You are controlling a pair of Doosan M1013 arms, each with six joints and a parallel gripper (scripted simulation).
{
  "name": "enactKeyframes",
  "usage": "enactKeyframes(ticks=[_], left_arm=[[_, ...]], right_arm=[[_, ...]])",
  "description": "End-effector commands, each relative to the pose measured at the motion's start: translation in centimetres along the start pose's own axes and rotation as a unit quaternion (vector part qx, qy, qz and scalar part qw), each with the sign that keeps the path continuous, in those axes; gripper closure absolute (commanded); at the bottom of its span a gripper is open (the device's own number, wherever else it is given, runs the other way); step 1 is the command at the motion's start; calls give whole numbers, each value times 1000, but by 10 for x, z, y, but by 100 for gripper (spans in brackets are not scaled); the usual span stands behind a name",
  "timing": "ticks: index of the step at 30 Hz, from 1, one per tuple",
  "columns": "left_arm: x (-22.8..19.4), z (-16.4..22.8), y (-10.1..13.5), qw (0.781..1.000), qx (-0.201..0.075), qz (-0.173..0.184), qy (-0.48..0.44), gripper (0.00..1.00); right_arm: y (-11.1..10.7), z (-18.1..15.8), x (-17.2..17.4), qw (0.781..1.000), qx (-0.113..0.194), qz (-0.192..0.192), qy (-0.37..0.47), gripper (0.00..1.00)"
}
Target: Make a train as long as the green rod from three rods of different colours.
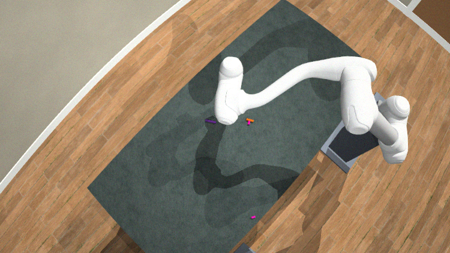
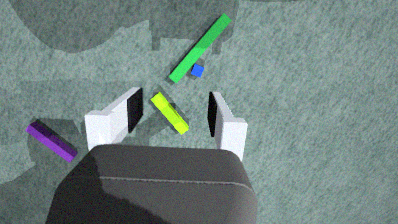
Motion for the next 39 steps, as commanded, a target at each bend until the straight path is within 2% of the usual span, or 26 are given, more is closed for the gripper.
enactKeyframes(ticks=[1,7,9,11,17,24,26,29,32,35,39], left_arm=[[0,0,0,1000,0,0,0,0],[0,0,0,1000,0,0,0,0],[0,0,0,1000,0,0,0,0],[0,0,0,1000,0,0,0,0],[0,0,0,1000,0,0,0,0],[0,0,0,1000,0,0,0,0],[0,0,0,1000,0,0,0,0],[0,0,0,1000,0,0,0,0],[0,0,0,1000,0,0,0,0],[0,0,0,1000,0,0,0,0],[0,0,0,1000,0,0,0,0]], right_arm=[[-1,-3,1,996,2,3,84,0],[-1,-6,4,983,1,3,185,0],[-1,-6,4,983,1,3,185,0],[-1,-8,7,969,1,3,246,0],[-1,-12,11,941,1,3,338,0],[-1,-17,18,894,0,3,447,0],[-1,-17,18,894,0,3,447,0],[0,-19,22,864,0,3,503,0],[0,-21,25,844,0,3,536,0],[0,-22,26,834,0,3,552,0],[0,-22,26,832,0,3,555,0]])
Point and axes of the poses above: on each arm, the point where the finger pads meet when closed, its own y axis out along the fingers, its own z axis across the jaws, x = y × z, the point moved 3 cm from there along -y, back along the fingers, and after that the axes turned 9 degrees about y, right-handed, at the moved point
